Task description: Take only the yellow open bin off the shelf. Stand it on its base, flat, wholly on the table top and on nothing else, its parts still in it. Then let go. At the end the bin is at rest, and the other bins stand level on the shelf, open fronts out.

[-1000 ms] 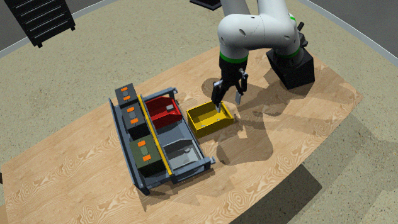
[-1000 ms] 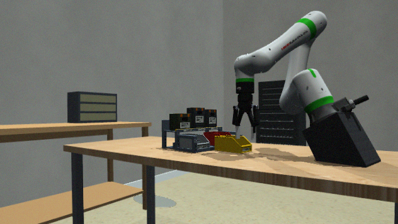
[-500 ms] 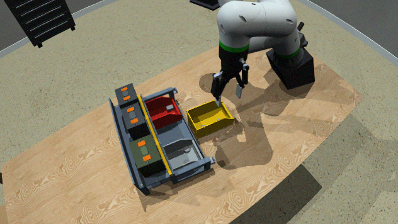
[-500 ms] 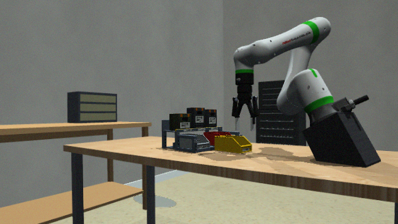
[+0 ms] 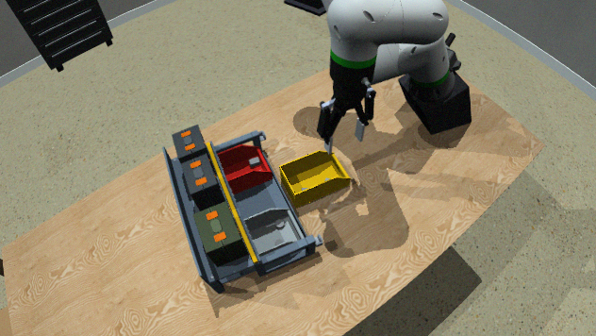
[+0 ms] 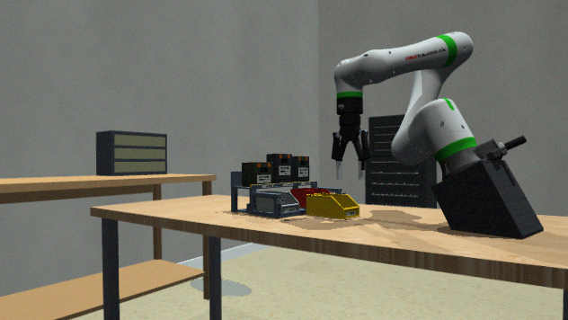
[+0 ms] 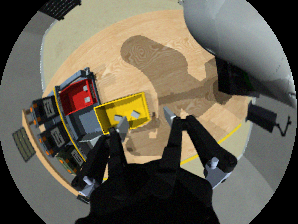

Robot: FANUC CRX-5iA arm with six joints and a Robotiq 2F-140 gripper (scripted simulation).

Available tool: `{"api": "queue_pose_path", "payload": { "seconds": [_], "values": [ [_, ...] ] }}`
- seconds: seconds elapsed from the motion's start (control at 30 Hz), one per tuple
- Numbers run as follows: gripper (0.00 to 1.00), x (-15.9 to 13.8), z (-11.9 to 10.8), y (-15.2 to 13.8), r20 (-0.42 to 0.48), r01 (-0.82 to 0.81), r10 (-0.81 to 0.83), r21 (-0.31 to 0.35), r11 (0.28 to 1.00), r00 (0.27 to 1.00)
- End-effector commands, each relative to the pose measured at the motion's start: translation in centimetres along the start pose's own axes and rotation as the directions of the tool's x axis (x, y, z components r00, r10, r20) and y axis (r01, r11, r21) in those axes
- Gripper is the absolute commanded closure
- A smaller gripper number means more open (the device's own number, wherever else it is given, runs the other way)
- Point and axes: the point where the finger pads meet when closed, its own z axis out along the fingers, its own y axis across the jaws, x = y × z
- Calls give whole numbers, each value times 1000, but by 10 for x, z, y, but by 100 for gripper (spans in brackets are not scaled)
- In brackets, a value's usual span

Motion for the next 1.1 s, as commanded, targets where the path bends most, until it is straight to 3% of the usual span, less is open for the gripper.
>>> {"api": "queue_pose_path", "payload": {
  "seconds": [0.0,1.07],
  "values": [
    [43,0,-4,0,0,0,0,1,1000,1000],
    [43,0,10,0,0,0,0,1,1000,1000]
  ]
}}
